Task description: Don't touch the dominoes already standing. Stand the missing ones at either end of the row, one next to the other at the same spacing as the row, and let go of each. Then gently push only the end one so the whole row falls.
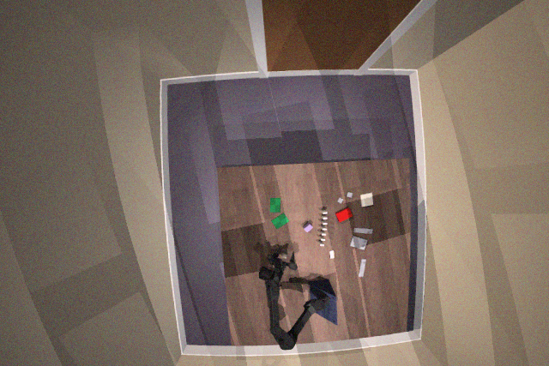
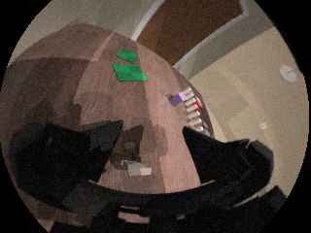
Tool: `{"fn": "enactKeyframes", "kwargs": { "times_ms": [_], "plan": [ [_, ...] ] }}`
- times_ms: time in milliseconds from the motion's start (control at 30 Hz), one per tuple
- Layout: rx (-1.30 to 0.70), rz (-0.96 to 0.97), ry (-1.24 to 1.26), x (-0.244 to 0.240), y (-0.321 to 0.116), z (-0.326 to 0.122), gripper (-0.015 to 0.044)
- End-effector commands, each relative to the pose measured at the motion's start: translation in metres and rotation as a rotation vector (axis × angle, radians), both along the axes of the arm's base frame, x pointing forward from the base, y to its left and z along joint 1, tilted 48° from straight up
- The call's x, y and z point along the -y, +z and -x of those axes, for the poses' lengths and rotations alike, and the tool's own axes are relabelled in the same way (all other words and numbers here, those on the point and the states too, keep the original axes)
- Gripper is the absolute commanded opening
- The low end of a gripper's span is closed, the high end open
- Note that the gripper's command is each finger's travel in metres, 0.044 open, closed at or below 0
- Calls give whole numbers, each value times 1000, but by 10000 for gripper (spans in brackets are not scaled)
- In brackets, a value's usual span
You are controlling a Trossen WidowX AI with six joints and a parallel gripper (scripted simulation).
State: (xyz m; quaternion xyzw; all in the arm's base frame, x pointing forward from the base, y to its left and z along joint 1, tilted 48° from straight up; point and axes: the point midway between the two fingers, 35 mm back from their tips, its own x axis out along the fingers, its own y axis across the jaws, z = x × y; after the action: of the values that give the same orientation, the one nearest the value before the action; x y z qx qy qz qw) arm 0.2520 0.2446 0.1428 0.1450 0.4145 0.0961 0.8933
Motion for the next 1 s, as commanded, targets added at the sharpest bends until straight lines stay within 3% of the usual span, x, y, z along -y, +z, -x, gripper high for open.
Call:
{"fn": "enactKeyframes", "kwargs": {
  "times_ms": [0, 267, 467, 967],
  "plan": [
    [-128, 11, 90, 9, 1, -9, 440],
    [-458, -95, 238, 34, 4, -1, 440],
    [-768, -444, 369, 51, 45, 21, 440],
    [-775, -456, 372, 37, 33, 22, 440]
  ]
}}
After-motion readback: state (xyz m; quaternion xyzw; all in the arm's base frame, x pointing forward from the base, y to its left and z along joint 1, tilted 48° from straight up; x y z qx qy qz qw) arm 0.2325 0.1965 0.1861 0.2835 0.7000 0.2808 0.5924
